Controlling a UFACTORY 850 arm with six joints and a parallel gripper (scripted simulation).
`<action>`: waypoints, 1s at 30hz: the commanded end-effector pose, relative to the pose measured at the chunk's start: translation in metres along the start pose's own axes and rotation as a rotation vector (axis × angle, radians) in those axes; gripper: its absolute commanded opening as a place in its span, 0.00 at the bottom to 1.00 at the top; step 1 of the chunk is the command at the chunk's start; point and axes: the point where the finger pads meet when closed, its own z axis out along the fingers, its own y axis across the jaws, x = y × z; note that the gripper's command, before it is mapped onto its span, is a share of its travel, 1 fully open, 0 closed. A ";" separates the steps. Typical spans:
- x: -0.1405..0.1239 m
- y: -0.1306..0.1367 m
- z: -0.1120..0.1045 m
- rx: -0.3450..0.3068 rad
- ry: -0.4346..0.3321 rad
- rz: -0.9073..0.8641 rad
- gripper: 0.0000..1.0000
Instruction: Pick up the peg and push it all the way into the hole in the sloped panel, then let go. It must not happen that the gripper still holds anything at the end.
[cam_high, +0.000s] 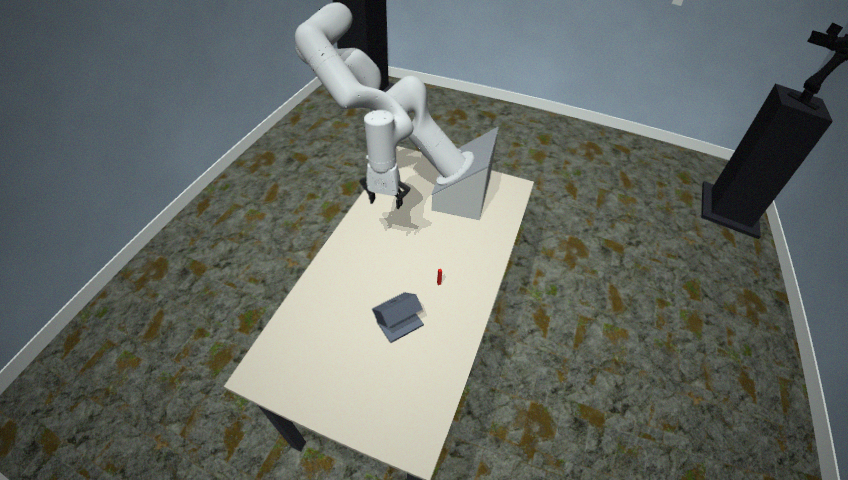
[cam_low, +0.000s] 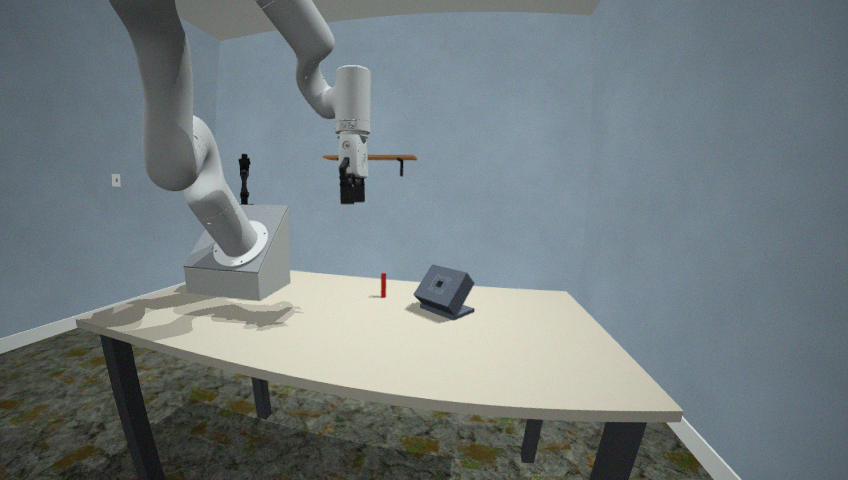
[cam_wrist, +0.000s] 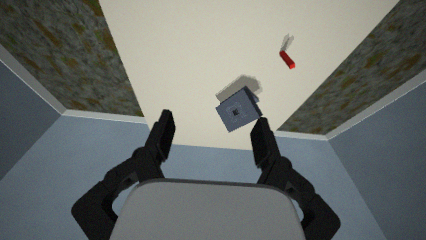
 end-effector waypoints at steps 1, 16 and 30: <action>-0.017 0.028 0.022 0.012 0.000 -0.090 1.00; -0.043 0.110 0.097 0.030 0.011 -0.334 1.00; -0.037 0.191 0.181 0.028 0.032 -0.564 1.00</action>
